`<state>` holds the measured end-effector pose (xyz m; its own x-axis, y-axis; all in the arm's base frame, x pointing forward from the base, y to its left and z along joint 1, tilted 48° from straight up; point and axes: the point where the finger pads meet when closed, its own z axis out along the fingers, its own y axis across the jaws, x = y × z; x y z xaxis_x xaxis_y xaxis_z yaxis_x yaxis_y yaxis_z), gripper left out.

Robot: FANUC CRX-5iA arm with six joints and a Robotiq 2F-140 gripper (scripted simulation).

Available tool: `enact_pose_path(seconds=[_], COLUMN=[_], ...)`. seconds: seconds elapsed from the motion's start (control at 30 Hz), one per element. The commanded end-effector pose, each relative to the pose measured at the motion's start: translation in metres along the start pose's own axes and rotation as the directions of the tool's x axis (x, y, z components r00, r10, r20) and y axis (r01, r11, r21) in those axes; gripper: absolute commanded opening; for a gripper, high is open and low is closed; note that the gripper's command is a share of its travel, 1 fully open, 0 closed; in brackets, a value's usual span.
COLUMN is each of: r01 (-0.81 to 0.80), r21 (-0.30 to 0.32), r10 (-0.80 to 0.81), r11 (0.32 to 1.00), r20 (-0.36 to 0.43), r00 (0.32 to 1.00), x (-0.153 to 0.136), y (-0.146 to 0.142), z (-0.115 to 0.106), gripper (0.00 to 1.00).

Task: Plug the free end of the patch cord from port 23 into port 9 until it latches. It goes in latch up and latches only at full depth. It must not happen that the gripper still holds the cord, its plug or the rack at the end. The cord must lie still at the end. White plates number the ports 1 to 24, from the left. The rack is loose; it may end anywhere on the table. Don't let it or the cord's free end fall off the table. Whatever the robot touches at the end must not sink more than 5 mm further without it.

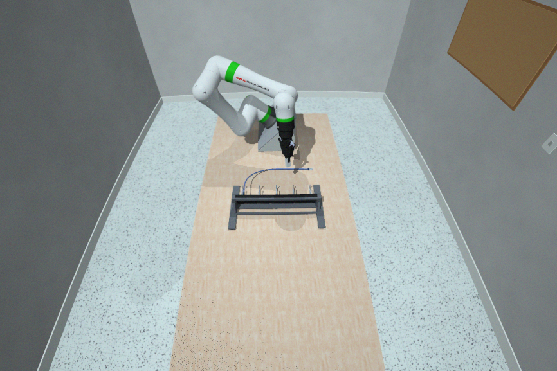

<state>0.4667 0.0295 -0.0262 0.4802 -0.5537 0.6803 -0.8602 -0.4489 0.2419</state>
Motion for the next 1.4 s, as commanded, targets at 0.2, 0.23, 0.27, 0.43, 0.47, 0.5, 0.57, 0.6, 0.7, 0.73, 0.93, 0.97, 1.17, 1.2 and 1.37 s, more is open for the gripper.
enact_pose_path(seconds=[0.2,0.23,0.27,0.43,0.47,0.5,0.57,0.6,0.7,0.73,0.93,0.97,1.17,1.2,1.37], r01=[-0.261,-0.324,-0.361,-0.476,-0.500,-0.523,-0.564,-0.577,-0.591,-0.591,-0.591,-0.591,-0.591,-0.591,-0.591], r21=[-0.115,-0.144,-0.161,-0.214,-0.225,-0.235,-0.252,-0.258,-0.263,-0.263,-0.264,-0.264,-0.264,-0.264,-0.264], r10=[0.265,0.329,0.366,0.484,0.507,0.530,0.570,0.582,0.596,0.596,0.596,0.596,0.596,0.596,0.596], r11=[0.958,0.935,0.919,0.853,0.836,0.819,0.786,0.775,0.762,0.762,0.762,0.762,0.762,0.762,0.762], r20=[0.018,0.012,0.007,-0.022,-0.030,-0.039,-0.056,-0.063,-0.070,-0.070,-0.070,-0.070,-0.070,-0.070,-0.070], r00=[0.964,0.944,0.930,0.875,0.861,0.847,0.820,0.811,0.800,0.800,0.800,0.800,0.800,0.800,0.800], x=[-0.069,-0.087,-0.098,-0.134,-0.141,-0.149,-0.163,-0.167,-0.172,-0.172,-0.172,-0.172,-0.172,-0.172,-0.172], y=[-0.004,-0.003,-0.002,0.003,0.004,0.006,0.009,0.010,0.011,0.011,0.011,0.011,0.011,0.011,0.011], z=[0.019,0.024,0.027,0.038,0.040,0.042,0.047,0.048,0.049,0.049,0.050,0.050,0.050,0.050,0.050], gripper=[0.00,0.00,0.00,0.00,0.00,0.00,0.00,0.00,0.00,0.00,0.00,0.00,0.00,0.00,0.00])
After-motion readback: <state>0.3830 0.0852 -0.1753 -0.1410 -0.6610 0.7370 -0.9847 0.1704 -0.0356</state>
